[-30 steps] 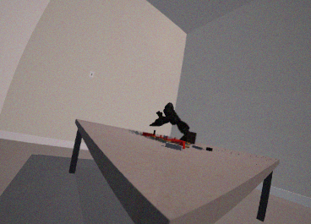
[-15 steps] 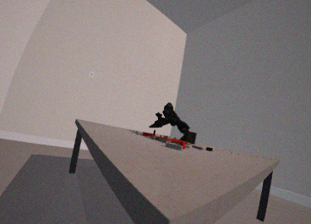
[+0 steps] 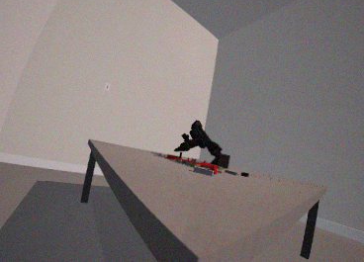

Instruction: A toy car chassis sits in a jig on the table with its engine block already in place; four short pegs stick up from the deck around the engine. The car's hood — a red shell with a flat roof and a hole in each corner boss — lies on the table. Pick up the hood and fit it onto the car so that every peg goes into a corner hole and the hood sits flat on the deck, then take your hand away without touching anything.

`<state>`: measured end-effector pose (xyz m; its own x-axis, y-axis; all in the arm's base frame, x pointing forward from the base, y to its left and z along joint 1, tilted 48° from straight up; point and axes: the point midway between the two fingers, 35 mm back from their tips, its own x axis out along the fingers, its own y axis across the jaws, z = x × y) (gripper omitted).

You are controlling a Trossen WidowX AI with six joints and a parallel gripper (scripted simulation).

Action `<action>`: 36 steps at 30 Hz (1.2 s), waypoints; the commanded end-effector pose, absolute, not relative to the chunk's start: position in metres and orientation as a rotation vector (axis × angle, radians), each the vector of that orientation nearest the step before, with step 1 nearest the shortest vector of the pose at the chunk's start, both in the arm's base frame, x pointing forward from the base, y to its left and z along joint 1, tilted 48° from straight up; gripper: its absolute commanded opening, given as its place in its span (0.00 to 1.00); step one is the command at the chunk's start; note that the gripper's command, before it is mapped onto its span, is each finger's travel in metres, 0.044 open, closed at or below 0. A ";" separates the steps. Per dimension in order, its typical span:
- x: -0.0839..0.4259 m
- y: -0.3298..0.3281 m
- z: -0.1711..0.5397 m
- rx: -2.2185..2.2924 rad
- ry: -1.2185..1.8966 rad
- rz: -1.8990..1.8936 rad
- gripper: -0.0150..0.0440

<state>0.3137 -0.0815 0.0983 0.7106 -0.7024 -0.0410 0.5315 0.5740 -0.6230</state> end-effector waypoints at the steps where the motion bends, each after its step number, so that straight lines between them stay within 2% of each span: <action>1: 0.313 -0.085 0.094 -0.618 0.308 -0.731 1.00; 36: 0.312 -0.104 0.079 -0.593 0.342 -0.725 1.00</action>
